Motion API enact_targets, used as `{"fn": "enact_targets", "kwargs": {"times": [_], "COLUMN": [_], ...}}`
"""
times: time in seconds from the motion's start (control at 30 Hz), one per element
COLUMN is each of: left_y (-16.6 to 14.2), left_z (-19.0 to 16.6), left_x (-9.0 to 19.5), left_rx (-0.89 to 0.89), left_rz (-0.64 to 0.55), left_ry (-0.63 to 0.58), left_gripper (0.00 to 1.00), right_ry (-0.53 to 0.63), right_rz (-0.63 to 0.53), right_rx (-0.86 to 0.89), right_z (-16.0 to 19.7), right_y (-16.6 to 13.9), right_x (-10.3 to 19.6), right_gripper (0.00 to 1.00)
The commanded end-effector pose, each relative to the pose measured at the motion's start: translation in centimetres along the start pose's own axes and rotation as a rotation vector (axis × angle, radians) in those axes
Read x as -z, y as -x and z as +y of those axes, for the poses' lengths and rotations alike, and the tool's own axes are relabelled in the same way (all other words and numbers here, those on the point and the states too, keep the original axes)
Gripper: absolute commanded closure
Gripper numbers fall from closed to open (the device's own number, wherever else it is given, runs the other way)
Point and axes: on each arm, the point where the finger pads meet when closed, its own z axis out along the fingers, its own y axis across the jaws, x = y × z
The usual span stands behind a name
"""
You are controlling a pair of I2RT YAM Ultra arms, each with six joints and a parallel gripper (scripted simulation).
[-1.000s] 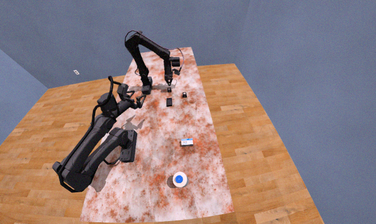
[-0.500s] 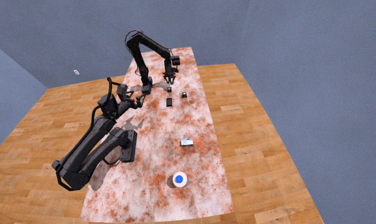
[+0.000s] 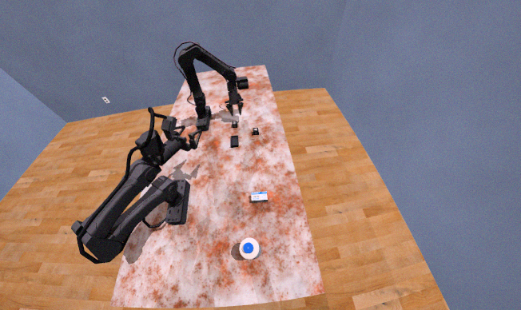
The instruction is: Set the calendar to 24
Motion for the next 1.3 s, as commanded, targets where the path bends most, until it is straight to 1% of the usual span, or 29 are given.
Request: {"fn": "enact_targets", "kwargs": {"times": [0.0,0.07,0.23,0.57,1.27], "left_y": [-0.9,-1.8,-1.4,-1.4,-1.8], "left_z": [-0.1,0.8,1.3,1.4,1.3], "left_x": [-0.5,-1.3,-1.4,-1.7,-4.6], "left_rx": [0.138,0.184,0.261,0.249,0.251], "left_rz": [0.052,0.082,0.089,0.081,0.091], "left_ry": [-0.034,-0.007,-0.006,0.005,0.009], "left_gripper": [0.45,0.45,0.45,0.45,0.45], "right_ry": [0.003,0.003,0.003,0.003,0.003], "right_rz": [-0.019,-0.019,-0.019,-0.019,-0.019], "right_rx": [0.007,0.007,0.007,0.007,0.007], "right_z": [0.0,0.0,0.0,0.0,0.0], "right_y": [0.1,0.1,0.1,0.1,0.1], "right_x": [0.2,0.2,0.2,0.2,0.2], "right_gripper": [0.00,0.00,0.00,0.00,0.00]}}
